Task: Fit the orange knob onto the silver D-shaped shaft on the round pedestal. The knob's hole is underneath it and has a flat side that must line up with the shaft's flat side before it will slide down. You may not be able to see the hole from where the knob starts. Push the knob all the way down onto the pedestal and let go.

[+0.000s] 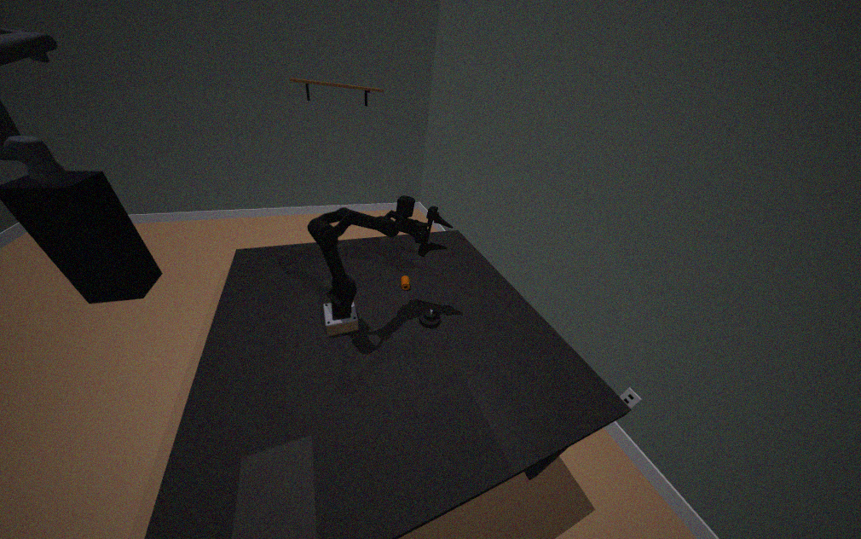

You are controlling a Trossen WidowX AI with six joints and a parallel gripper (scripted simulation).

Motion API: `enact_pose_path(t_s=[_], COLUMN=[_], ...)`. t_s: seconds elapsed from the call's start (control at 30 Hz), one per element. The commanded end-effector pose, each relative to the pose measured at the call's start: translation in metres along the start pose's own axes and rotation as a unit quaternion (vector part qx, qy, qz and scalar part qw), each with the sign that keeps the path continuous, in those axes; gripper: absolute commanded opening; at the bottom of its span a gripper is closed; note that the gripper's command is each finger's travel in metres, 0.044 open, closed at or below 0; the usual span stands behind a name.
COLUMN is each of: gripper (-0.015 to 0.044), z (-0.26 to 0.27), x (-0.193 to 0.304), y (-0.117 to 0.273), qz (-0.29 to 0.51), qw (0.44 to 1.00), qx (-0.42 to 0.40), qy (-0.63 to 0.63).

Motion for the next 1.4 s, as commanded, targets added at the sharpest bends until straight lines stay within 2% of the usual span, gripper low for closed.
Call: enact_pose_path(t_s=[0.0, 0.07, 0.13, 0.27, 0.37, 0.53, 0.73, 0.83, 0.9, 1.37], gripper=[0.0426, 0.0440, 0.0440, 0.0440, 0.0440, 0.0440, 0.0440, 0.0440, 0.0440, 0.0440], z=[-0.001, -0.005, -0.014, -0.035, -0.051, -0.080, -0.103, -0.112, -0.113, -0.118], x=[0.001, 0.013, 0.029, 0.059, 0.078, 0.101, 0.114, 0.118, 0.118, 0.119], y=[0.000, -0.002, -0.004, -0.003, 0.001, 0.013, 0.030, 0.040, 0.041, 0.035], qz=[0.004, 0.041, 0.100, 0.227, 0.323, 0.473, 0.590, 0.632, 0.638, 0.638], qw=[1.000, 0.993, 0.961, 0.829, 0.681, 0.382, 0.087, -0.036, -0.057, -0.057], qx=[0.002, 0.015, 0.030, 0.036, 0.019, -0.051, -0.158, -0.218, -0.229, -0.229], qy=[0.012, 0.110, 0.255, 0.510, 0.657, 0.792, 0.787, 0.743, 0.733, 0.733])
Point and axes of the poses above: the point midway between the two fingers, 35 mm back from their tips, its own y axis back along the fingers, its own z axis across the jaws, x = y × z, the point moved 10 cm from there along y, back along the fingers, and after that the axes turned 4 degrees about y, right-handed, at the moved point
